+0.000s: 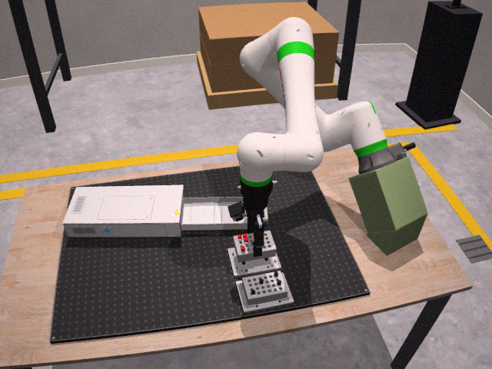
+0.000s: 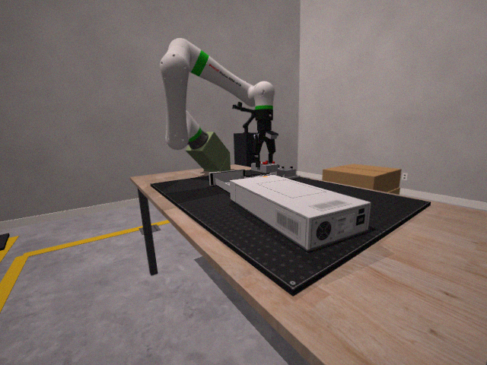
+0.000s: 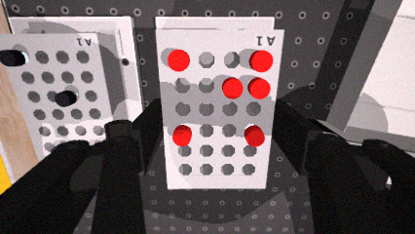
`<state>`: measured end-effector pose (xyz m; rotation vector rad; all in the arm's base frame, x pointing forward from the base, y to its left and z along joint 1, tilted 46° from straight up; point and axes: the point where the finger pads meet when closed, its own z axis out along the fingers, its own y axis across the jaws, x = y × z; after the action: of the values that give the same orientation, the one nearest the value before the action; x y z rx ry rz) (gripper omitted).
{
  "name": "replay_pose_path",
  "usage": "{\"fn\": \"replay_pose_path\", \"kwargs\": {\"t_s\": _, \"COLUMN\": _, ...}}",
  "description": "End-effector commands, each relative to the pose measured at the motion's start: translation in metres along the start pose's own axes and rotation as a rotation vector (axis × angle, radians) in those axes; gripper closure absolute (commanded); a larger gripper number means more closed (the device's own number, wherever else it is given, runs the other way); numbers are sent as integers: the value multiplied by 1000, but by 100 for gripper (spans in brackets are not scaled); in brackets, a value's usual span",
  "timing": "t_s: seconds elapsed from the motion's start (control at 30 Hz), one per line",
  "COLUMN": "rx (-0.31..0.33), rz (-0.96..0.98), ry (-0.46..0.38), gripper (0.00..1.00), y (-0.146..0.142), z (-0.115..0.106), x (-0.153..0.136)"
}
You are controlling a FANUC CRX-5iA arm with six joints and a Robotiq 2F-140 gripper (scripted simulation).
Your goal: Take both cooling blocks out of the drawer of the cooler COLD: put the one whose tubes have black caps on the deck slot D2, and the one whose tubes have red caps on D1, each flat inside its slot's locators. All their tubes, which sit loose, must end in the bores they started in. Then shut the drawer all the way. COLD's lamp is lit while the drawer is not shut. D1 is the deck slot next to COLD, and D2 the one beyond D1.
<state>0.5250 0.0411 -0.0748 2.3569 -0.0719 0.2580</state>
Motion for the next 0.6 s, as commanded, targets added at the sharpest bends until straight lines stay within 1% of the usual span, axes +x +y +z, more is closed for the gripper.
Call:
{"fn": "replay_pose_path", "kwargs": {"t_s": 0.0, "rx": 1, "rz": 0, "ry": 2, "gripper": 90, "y": -1, "z": 4, "x": 1}}
{"fn": "replay_pose_path", "kwargs": {"t_s": 0.57, "rx": 1, "rz": 0, "ry": 2, "gripper": 90, "y": -1, "z": 16, "x": 1}}
